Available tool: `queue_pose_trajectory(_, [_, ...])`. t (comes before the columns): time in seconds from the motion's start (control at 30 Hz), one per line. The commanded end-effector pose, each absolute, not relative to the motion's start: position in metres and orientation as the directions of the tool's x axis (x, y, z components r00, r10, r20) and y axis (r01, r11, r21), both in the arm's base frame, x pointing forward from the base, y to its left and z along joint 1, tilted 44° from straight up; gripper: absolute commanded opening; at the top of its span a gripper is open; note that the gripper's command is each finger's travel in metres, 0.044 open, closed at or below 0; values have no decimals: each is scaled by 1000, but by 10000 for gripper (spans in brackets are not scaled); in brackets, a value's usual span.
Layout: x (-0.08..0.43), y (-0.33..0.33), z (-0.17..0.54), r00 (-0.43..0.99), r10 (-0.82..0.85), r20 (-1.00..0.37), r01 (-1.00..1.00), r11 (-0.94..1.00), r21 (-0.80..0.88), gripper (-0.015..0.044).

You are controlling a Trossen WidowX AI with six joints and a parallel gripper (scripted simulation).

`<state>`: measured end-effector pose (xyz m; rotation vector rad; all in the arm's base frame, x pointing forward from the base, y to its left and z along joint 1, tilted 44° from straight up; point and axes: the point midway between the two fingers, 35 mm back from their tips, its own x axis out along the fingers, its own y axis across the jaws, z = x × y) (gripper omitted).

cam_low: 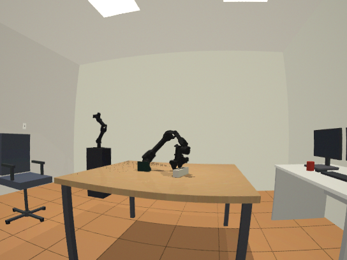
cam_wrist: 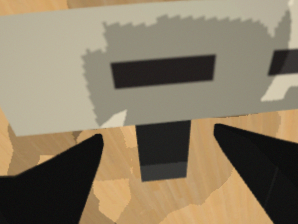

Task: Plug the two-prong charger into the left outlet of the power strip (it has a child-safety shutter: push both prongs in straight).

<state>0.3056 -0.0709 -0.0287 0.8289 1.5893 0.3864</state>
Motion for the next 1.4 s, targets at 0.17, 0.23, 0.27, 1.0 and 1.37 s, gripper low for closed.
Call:
queue_pose_trajectory(0.17, [302, -69, -28, 1, 698, -716, 284, 686, 670, 440])
queue_pose_trajectory(0.23, [301, -69, -28, 2, 698, -716, 283, 686, 670, 440])
queue_pose_trajectory(0.27, [301, -69, -28, 2, 698, -716, 283, 686, 670, 440])
queue_pose_trajectory(1.0, [287, -66, -26, 4, 697, -717, 282, 687, 670, 440])
queue_pose_trajectory(1.37, [275, -63, -24, 3, 697, -717, 283, 687, 670, 440])
